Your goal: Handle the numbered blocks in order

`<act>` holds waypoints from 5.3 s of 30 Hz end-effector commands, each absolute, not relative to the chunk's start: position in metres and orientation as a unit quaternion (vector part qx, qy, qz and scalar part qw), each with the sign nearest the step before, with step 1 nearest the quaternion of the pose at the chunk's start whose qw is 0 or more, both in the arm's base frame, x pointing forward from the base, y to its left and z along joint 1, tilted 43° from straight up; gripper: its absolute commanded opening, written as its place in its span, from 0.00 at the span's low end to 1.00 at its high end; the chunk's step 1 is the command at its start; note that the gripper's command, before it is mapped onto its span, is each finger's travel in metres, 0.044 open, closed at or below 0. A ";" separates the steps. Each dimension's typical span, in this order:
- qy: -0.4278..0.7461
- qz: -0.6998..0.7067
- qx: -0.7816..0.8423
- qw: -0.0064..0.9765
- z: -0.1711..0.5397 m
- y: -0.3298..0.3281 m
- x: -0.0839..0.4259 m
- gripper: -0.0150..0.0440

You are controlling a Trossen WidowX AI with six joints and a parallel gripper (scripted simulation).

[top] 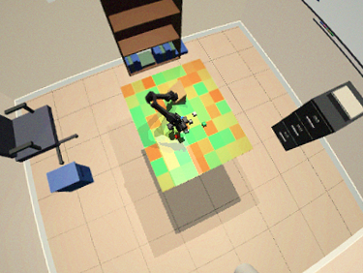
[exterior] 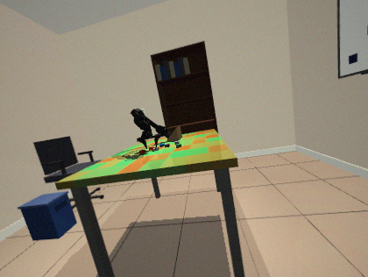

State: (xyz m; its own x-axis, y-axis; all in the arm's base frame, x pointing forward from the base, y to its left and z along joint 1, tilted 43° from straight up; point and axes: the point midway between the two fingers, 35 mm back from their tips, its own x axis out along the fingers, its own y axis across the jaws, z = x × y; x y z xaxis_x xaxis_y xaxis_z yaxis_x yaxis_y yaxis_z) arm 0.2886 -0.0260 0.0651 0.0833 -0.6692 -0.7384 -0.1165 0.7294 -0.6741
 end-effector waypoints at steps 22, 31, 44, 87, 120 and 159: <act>0.646 -0.204 -0.307 0.668 0.150 0.052 0.279 0.46; 0.647 -0.182 -0.303 0.676 0.094 0.124 0.260 0.46; 0.649 -0.199 -0.303 0.669 0.016 0.194 0.196 0.46; 0.647 -0.201 -0.303 0.670 -0.071 0.116 0.206 0.67; 0.647 -0.201 -0.303 0.670 -0.071 0.116 0.206 0.46; 0.648 -0.200 -0.303 0.670 -0.065 0.122 0.205 0.46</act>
